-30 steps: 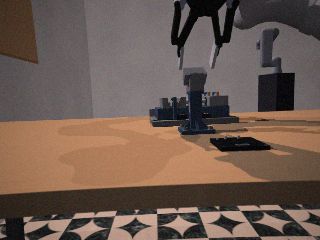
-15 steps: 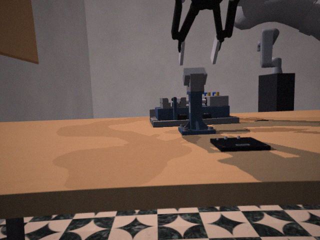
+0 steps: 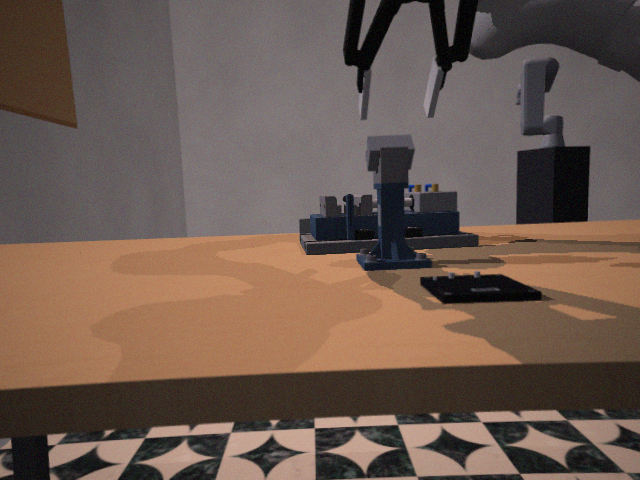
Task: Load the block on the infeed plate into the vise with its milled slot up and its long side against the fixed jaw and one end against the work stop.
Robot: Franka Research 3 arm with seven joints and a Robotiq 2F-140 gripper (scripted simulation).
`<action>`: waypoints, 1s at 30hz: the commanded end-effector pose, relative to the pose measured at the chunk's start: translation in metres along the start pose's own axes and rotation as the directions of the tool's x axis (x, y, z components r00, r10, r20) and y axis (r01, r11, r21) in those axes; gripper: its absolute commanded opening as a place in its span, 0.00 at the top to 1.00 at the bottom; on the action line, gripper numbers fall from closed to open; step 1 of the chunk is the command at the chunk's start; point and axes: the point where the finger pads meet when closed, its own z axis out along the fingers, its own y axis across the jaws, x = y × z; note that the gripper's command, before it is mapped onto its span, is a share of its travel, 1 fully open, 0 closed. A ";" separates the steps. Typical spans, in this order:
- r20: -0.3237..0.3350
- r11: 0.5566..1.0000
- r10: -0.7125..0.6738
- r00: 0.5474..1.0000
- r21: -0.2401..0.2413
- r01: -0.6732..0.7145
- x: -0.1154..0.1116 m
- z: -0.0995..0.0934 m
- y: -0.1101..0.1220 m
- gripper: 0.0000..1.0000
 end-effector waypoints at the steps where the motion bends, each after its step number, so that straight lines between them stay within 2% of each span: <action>1: -0.007 1.000 -0.008 1.000 0.001 0.008 0.002 -0.003 0.001 0.49; 30: -0.007 1.000 -0.008 1.000 0.001 0.008 0.002 -0.036 0.001 0.49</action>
